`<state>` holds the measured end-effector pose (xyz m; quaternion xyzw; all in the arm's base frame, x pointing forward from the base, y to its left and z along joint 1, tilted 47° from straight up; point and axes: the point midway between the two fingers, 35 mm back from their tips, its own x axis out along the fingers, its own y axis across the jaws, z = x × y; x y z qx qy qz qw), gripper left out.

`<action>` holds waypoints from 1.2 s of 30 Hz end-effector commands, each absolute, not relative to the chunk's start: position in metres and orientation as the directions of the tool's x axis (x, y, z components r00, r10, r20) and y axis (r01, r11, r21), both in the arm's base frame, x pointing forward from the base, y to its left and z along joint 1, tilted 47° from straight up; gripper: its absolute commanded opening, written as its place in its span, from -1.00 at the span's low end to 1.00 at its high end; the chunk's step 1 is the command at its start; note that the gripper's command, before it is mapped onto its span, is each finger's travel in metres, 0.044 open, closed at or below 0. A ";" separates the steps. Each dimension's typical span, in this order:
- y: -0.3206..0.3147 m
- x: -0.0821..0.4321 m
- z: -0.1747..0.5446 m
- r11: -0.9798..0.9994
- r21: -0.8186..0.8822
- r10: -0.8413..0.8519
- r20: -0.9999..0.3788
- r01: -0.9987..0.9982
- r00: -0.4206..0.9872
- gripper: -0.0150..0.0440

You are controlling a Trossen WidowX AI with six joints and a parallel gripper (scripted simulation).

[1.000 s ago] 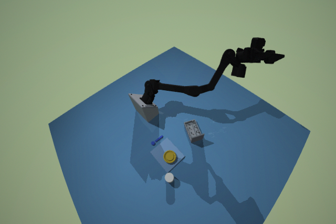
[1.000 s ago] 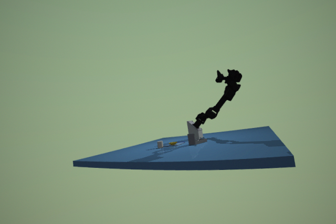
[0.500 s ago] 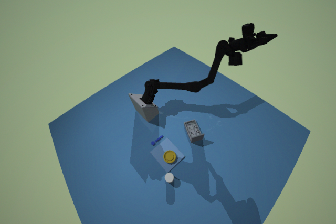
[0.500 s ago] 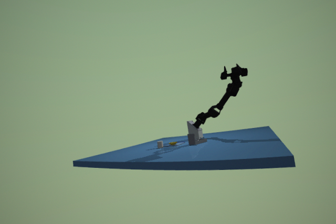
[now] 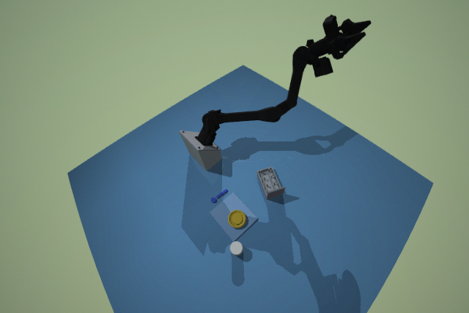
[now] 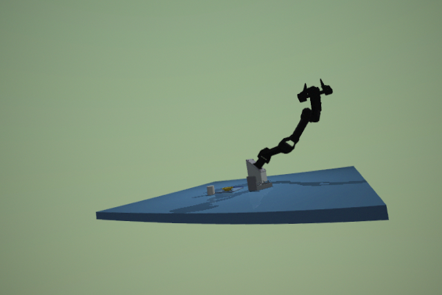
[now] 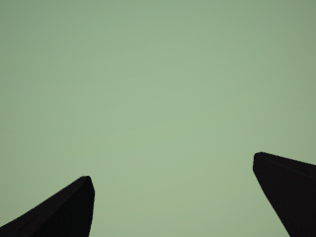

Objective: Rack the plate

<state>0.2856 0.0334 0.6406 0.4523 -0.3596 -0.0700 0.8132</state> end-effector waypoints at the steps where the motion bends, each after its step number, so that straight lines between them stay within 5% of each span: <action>1: 0.030 0.259 0.656 0.517 0.795 -0.429 0.562 -0.317 0.708 0.86; 18: -0.009 0.150 0.701 0.186 0.698 -0.418 0.693 -0.691 0.587 0.86; 36: -0.094 0.058 0.712 -0.273 0.378 -0.522 0.714 -0.885 0.466 0.86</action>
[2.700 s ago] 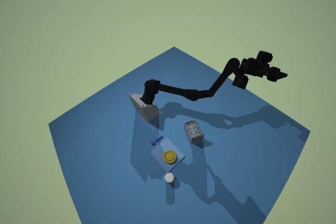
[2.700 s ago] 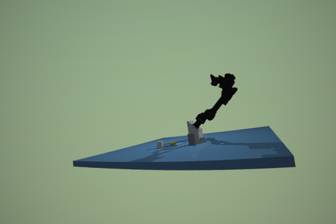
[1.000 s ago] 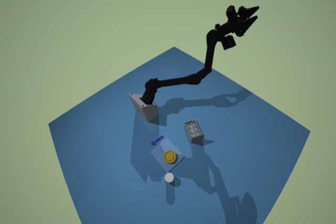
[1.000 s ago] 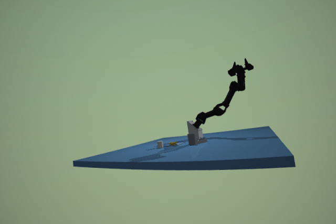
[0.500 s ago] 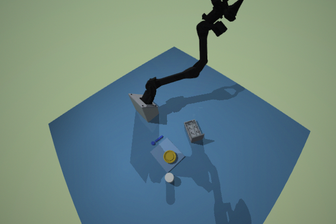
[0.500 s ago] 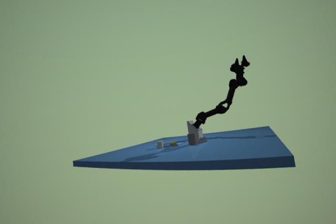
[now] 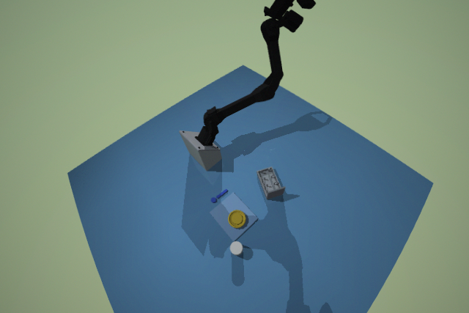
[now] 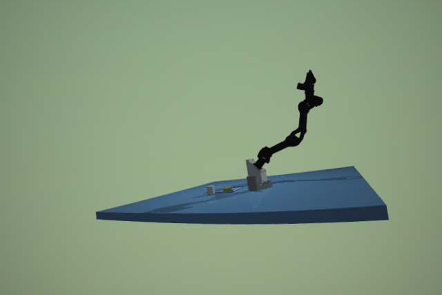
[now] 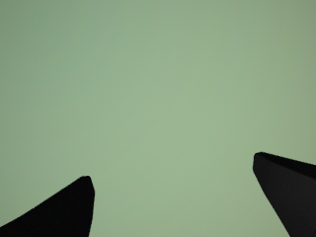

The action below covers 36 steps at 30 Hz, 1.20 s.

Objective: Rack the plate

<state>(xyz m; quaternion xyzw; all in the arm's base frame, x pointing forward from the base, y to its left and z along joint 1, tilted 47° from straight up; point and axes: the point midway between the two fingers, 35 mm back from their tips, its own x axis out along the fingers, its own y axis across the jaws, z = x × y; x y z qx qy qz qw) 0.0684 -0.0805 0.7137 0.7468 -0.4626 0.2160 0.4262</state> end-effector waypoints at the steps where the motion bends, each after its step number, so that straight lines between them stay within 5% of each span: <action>1: -0.097 0.056 0.711 -0.291 0.366 -0.523 0.713 -0.884 0.467 0.86; 36: -0.241 0.021 0.653 -0.676 -0.170 -0.653 0.590 -0.717 0.475 0.86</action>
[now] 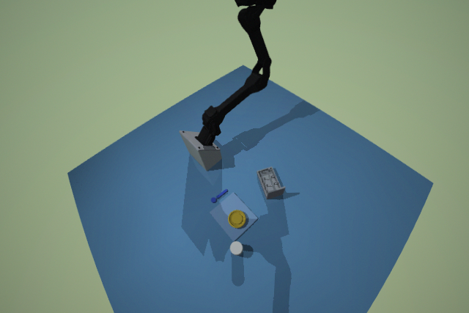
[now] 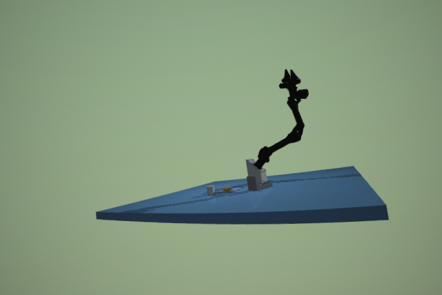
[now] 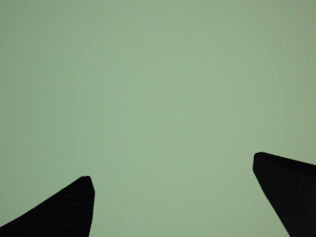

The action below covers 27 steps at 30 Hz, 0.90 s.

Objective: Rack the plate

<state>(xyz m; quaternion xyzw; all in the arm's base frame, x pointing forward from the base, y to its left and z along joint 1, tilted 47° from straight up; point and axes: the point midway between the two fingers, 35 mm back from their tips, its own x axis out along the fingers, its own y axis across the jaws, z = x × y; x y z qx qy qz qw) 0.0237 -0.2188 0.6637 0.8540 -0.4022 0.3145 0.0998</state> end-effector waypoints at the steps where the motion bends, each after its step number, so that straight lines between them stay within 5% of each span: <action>1: -0.247 0.021 0.650 -0.682 -0.198 -0.661 0.580 -0.705 0.476 0.86; 27: -0.368 0.070 0.549 -0.586 -0.726 -0.740 0.298 -0.361 0.603 0.86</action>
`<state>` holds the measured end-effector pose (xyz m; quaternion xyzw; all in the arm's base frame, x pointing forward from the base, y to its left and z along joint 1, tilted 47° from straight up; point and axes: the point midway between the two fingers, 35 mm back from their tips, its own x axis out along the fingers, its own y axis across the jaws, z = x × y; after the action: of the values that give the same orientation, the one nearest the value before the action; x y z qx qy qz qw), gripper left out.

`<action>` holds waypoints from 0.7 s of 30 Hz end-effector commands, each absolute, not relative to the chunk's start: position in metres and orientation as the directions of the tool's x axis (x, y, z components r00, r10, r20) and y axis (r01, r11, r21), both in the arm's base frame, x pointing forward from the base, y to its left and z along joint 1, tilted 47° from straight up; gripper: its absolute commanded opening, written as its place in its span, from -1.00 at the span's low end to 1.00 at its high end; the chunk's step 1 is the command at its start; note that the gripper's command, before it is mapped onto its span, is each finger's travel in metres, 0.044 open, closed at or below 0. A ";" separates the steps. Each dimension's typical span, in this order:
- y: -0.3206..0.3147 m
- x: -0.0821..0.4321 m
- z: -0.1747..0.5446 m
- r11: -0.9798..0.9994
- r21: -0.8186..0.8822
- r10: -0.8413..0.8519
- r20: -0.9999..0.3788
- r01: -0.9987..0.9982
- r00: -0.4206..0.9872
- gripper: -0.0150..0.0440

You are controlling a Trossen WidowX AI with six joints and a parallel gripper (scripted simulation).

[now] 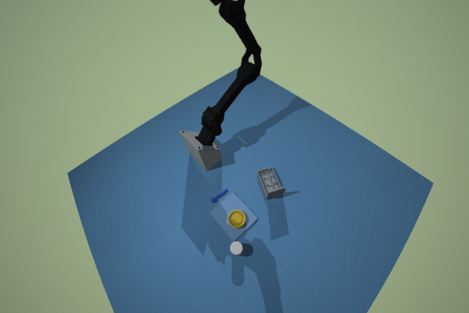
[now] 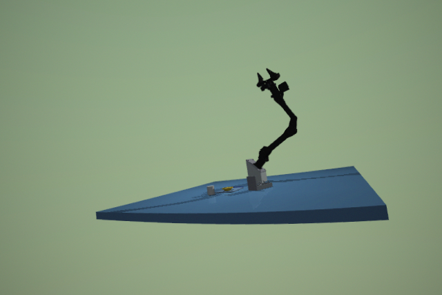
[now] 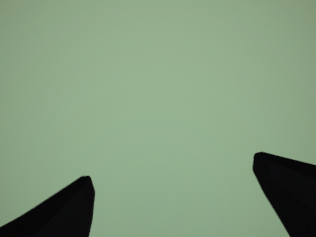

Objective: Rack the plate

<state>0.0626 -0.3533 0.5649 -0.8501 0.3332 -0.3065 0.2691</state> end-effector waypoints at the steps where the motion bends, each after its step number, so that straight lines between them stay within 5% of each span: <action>1: -0.372 0.073 0.544 -0.567 -0.747 -0.742 0.281 -0.347 0.608 0.86; 21: -0.437 0.155 0.417 -0.050 -0.988 -0.676 -0.076 -0.148 0.733 0.86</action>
<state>0.1413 -0.4322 0.4338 -0.7162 0.3002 -0.2263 0.5880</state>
